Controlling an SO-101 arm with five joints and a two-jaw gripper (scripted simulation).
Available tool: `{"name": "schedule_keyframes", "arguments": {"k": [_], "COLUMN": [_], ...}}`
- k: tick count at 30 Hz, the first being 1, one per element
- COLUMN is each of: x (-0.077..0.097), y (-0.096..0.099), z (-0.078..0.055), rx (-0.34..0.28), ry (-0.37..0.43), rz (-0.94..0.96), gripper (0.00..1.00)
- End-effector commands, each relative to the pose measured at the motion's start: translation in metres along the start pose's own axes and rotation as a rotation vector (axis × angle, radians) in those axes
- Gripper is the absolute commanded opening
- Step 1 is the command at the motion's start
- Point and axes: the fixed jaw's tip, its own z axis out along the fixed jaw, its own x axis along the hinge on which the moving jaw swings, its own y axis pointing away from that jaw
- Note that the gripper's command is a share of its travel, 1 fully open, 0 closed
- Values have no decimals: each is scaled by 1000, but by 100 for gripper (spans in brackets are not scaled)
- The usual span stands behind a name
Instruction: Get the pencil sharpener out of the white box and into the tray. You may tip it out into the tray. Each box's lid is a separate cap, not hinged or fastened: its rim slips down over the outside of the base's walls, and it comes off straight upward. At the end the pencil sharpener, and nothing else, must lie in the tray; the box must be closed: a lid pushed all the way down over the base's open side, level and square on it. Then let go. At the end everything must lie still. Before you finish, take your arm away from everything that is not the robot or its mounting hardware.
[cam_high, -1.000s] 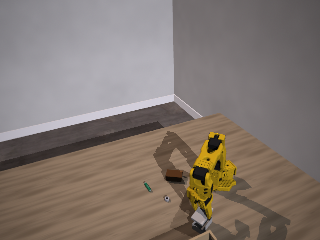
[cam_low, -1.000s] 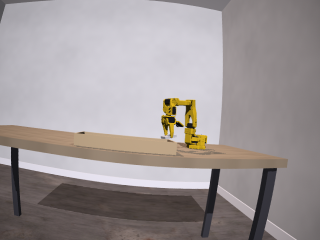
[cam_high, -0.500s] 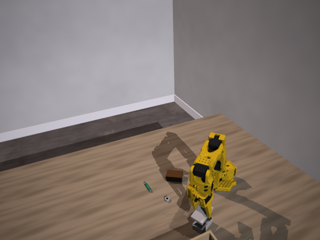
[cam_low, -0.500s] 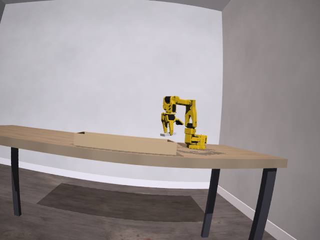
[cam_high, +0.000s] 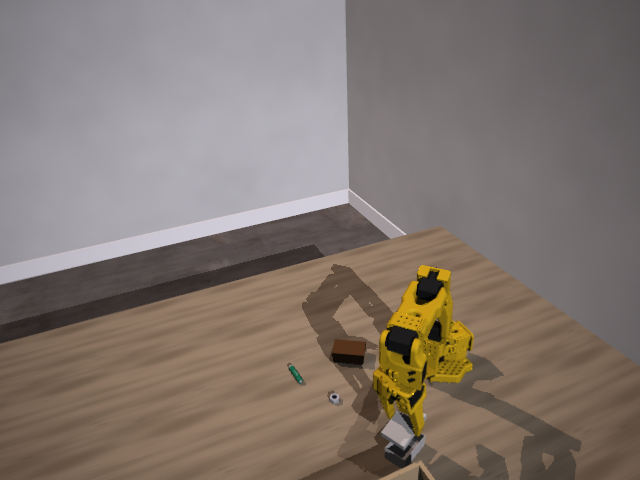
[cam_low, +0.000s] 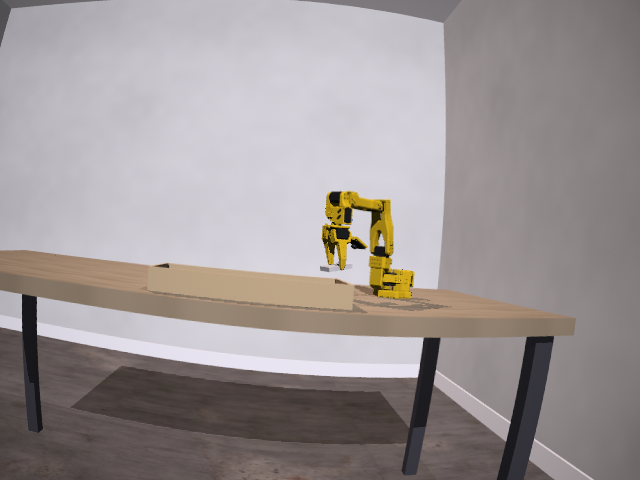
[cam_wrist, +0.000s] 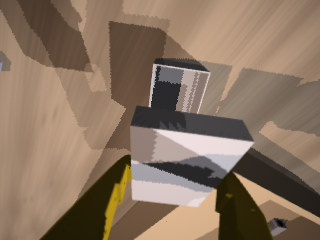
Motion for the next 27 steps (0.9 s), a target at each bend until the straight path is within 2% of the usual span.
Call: {"name": "schedule_keyframes", "arguments": {"k": [1, 27], "x": [4, 2], "y": [1, 1], "z": [-7, -1], "rx": [10, 10], "ry": [34, 34], "rz": [2, 2], "gripper": [23, 23]}}
